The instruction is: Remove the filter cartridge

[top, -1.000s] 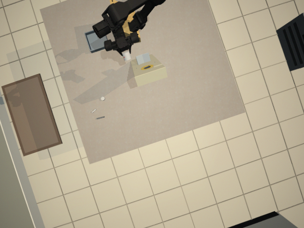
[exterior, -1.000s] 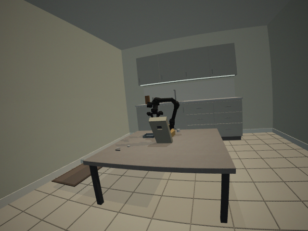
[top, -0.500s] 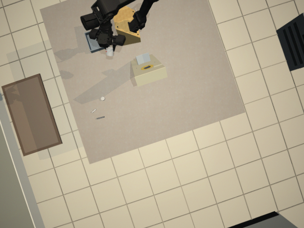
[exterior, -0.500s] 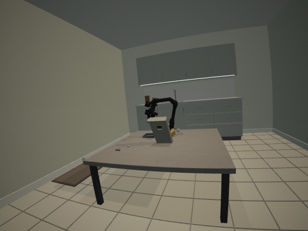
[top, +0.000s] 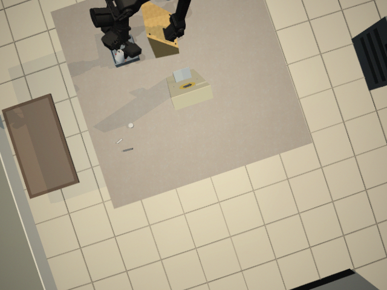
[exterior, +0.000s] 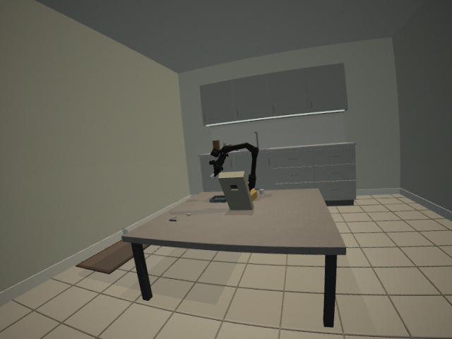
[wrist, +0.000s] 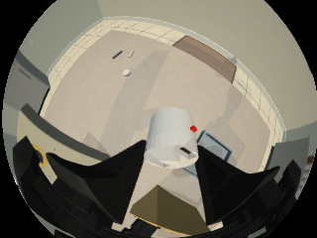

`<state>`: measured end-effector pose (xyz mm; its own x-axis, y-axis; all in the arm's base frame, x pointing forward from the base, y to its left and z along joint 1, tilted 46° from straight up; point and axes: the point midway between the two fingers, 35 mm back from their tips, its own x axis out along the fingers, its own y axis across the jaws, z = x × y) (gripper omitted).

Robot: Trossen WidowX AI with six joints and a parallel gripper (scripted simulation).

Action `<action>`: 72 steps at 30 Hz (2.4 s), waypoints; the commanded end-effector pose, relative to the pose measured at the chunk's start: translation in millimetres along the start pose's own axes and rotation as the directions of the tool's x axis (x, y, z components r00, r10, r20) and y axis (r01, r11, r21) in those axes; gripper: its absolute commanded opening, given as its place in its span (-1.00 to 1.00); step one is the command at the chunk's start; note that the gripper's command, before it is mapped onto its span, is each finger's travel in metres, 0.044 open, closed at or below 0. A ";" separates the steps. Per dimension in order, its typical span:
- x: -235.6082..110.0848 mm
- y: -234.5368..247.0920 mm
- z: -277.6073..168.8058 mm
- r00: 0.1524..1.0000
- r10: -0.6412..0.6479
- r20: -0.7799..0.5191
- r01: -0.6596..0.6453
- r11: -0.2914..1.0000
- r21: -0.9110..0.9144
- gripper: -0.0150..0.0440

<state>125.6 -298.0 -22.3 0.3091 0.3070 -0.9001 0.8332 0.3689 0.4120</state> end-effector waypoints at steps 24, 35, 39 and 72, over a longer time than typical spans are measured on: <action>74.4 -133.9 -80.3 0.967 -0.253 -0.039 0.246 0.874 0.420 -0.49; 93.9 -158.1 -118.3 0.946 -0.313 -0.080 0.306 0.791 0.529 -0.49; 101.6 -159.0 -121.6 0.946 -0.313 -0.080 0.306 0.791 0.529 -0.49; 155.1 -156.9 -154.6 0.949 -0.303 -0.089 0.302 0.791 0.532 1.00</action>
<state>-28.0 -172.4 -204.8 0.0009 0.2577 -0.9662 0.9964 -0.0826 -0.0211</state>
